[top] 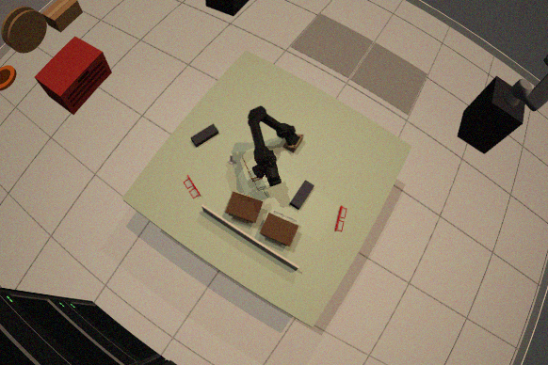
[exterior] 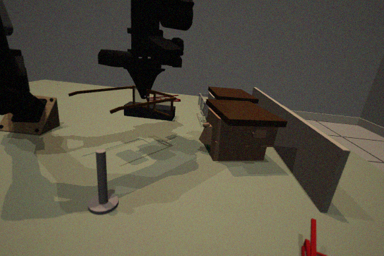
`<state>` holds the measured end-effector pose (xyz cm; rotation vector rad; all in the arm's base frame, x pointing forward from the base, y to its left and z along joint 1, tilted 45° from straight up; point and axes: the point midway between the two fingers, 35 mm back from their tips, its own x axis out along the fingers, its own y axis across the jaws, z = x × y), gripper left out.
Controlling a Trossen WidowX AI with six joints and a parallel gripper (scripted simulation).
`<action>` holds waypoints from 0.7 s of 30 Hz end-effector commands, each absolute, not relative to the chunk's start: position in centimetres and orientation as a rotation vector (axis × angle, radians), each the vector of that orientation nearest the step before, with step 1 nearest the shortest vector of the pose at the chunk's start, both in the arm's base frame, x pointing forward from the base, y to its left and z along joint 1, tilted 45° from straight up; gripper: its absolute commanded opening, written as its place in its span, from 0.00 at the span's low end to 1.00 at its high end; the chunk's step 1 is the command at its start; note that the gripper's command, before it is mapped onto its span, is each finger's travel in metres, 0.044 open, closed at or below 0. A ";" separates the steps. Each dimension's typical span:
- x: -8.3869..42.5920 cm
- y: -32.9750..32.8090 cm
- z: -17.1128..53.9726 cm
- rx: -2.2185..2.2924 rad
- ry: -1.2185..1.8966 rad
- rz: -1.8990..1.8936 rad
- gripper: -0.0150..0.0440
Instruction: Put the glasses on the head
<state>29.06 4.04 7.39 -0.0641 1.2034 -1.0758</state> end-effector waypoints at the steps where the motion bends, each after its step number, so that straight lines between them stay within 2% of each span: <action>1: 29.0 5.0 8.3 -0.066 1.209 -1.082 0.25; 21: 29.3 2.5 11.8 -0.239 1.458 -0.735 0.25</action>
